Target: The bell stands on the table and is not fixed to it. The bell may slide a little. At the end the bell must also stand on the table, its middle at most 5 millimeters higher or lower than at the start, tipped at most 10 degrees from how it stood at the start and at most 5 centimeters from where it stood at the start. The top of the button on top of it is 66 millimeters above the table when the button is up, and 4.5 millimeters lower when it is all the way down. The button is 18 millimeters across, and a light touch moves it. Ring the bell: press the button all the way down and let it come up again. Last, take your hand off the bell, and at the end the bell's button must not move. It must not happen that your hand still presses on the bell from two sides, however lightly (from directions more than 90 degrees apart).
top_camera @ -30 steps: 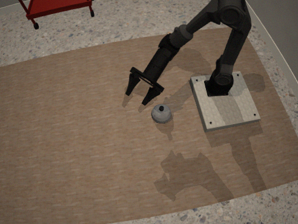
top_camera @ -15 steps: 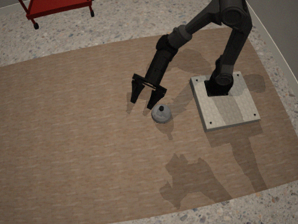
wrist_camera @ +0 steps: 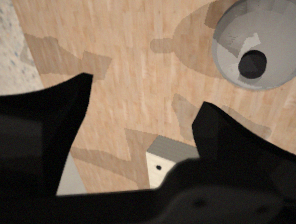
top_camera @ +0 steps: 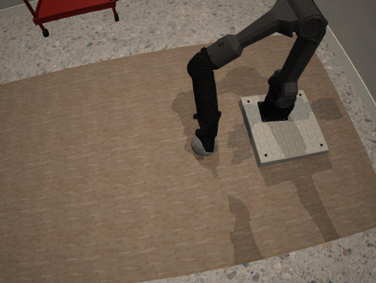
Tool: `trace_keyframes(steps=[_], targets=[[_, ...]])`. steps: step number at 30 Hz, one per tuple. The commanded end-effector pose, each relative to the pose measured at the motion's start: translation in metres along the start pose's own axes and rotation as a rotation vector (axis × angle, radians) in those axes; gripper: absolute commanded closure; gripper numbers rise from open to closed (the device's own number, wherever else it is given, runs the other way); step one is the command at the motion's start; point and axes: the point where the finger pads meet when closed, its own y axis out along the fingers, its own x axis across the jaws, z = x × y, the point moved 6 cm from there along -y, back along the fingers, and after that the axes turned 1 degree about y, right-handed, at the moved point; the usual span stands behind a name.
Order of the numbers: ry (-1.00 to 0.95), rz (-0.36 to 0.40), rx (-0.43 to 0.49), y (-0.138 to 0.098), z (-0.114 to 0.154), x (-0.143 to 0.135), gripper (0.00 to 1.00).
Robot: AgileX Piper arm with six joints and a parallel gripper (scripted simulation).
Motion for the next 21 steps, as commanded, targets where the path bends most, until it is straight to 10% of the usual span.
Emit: trace_keyframes(steps=[1,7,19,20,21], targets=[[-0.103,0.127,-0.001,-0.003,0.003,0.0,0.0],[-0.362,0.436,-0.057,-0.02,-0.002,-0.002,0.0],[-0.466,0.566,-0.103,-0.032,-0.008,0.001,0.0],[-0.466,0.566,-0.103,-0.032,-0.008,0.001,1.0],[-0.466,0.566,-0.103,-0.032,-0.008,0.001,1.0]])
